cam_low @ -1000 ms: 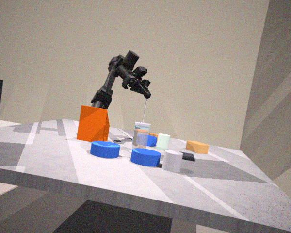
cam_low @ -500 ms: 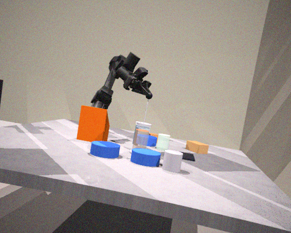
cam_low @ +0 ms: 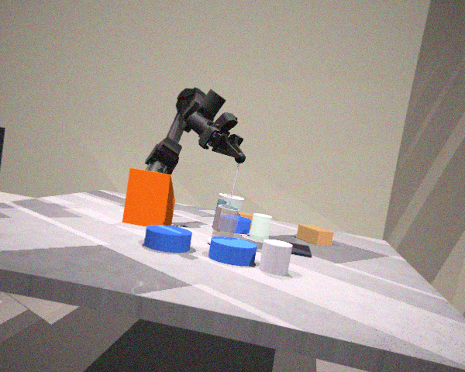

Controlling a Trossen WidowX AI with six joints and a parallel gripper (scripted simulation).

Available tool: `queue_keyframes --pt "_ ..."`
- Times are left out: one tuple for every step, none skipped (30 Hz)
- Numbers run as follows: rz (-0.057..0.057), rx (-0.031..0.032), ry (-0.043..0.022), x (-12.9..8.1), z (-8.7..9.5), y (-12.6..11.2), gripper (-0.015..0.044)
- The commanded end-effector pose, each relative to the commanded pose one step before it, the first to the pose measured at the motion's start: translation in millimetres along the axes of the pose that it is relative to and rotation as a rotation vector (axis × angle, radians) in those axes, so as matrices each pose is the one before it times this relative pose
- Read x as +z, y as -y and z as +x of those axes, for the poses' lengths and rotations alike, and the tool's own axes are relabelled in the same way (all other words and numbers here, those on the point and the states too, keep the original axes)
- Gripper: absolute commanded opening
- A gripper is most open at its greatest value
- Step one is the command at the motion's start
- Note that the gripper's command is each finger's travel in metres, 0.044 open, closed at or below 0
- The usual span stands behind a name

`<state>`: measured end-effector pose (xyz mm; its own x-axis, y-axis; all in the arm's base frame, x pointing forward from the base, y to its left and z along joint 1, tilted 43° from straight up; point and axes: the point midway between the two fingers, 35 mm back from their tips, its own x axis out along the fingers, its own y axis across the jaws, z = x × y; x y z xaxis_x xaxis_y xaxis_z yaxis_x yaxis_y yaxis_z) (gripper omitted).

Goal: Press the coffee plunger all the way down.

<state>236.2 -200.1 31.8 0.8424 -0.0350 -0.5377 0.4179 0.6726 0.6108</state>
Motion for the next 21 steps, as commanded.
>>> queue_keyframes --pt "0.035 -0.00766 -0.05653 -27.6 8.59 2.06 0.0128" --pt "0.0 -0.00007 -0.00004 -1.25 1.14 0.12 0.0128" --pt "0.0 -0.00006 -0.00003 -1.25 1.13 0.11 0.0128" --pt "0.0 -0.00005 -0.00002 -1.25 1.12 0.1 0.0128" --pt "0.0 -0.00004 -0.00001 -1.28 1.14 0.1 0.0128" --pt "0.0 -0.00003 0.0 -1.28 1.13 0.09 0.0128" --pt "0.0 -0.00002 0.00001 -1.27 1.12 0.08 0.0128" --pt "0.0 -0.00001 0.00003 -1.27 1.11 0.07 0.0128" --pt "0.0 0.0 0.00004 -1.26 1.1 0.06 0.0128" --pt "0.0001 0.00001 0.00005 -1.29 1.12 0.05 0.0128" --pt "0.0001 0.00002 0.00007 -1.29 1.11 0.04 0.0128" --pt "0.0001 0.00003 0.00008 -1.28 1.1 0.03 0.0128" --pt "0.0001 0.00005 0.00009 -1.28 1.1 0.02 0.0128" --pt "0.0001 0.00006 0.0001 -1.27 1.09 0.01 0.0128" --pt "0.0001 0.00007 0.00012 -1.26 1.08 0.0 0.0128" --pt "0.0001 0.00009 0.00014 -1.3 1.12 -0.02 0.0128" --pt "0.0001 0.0001 0.00015 -1.29 1.11 -0.03 0.0128" --pt "0.0001 0.00012 0.00017 -1.28 1.11 -0.04 0.0128" --pt "0.0001 0.00013 0.00018 -1.27 1.1 -0.05 0.0128" --pt "0.0001 0.00014 0.0002 -1.26 1.1 -0.06 0.0128" --pt "0.0001 0.00016 0.00021 -1.24 1.1 -0.07 0.0128"
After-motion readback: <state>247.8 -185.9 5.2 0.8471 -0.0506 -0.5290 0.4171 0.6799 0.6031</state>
